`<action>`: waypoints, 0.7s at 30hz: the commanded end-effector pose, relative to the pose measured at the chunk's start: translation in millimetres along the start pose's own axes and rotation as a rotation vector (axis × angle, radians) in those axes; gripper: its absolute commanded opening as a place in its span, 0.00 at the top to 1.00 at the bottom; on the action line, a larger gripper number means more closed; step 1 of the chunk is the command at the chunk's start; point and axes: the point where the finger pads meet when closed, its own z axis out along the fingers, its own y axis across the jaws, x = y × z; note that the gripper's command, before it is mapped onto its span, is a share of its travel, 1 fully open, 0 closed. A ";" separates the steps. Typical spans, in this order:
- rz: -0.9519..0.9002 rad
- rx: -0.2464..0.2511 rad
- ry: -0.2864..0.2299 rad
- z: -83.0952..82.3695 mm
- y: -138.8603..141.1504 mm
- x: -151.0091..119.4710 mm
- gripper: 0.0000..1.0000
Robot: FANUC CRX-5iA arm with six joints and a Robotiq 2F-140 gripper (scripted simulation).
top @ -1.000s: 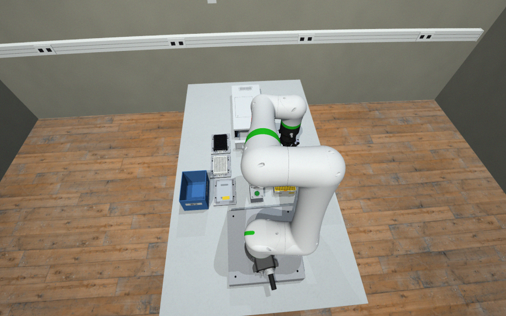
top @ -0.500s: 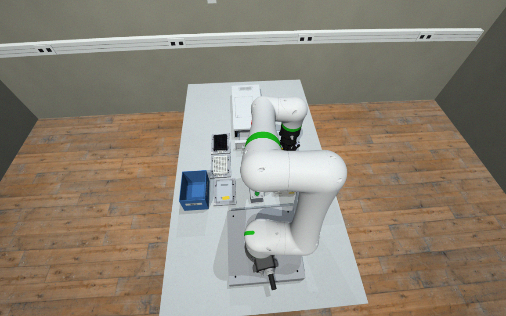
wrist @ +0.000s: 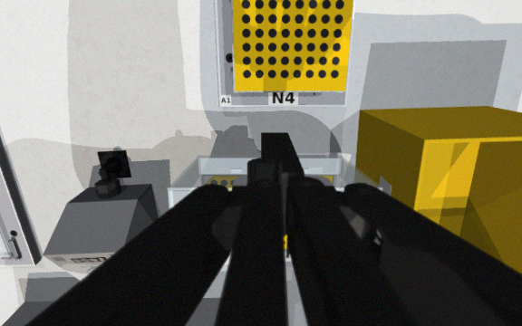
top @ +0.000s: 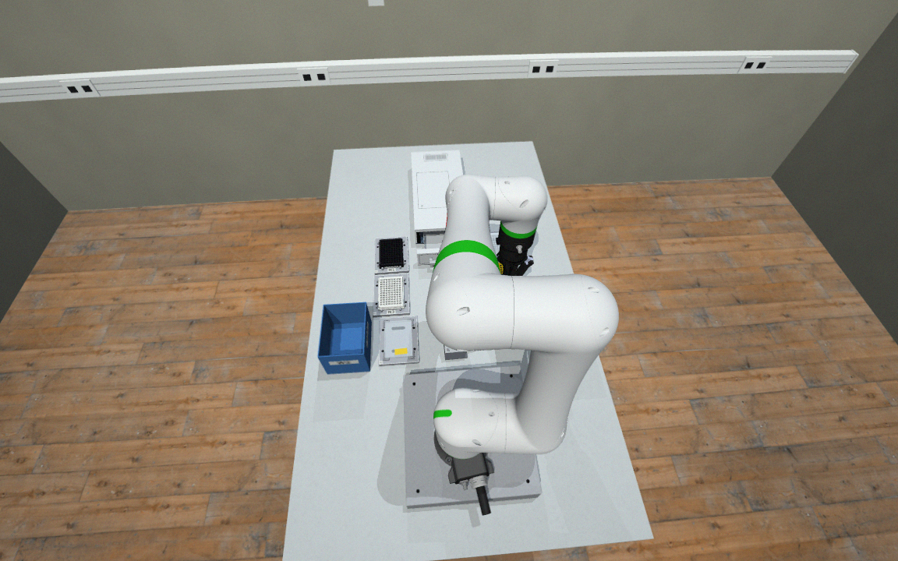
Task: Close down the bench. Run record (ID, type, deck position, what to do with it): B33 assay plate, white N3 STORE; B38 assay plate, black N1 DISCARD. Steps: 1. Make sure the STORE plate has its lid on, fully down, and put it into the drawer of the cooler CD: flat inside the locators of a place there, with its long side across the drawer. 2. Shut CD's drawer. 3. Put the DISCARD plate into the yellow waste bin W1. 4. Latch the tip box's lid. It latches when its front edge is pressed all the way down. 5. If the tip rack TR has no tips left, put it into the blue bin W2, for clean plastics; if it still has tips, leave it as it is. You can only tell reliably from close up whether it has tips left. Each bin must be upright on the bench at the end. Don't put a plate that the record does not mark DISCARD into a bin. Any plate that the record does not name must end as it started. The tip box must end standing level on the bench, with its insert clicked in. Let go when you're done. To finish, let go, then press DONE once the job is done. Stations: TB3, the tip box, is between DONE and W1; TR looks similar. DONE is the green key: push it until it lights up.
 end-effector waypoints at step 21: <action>0.000 -0.001 0.001 -4.8 0.2 -29.1 0.90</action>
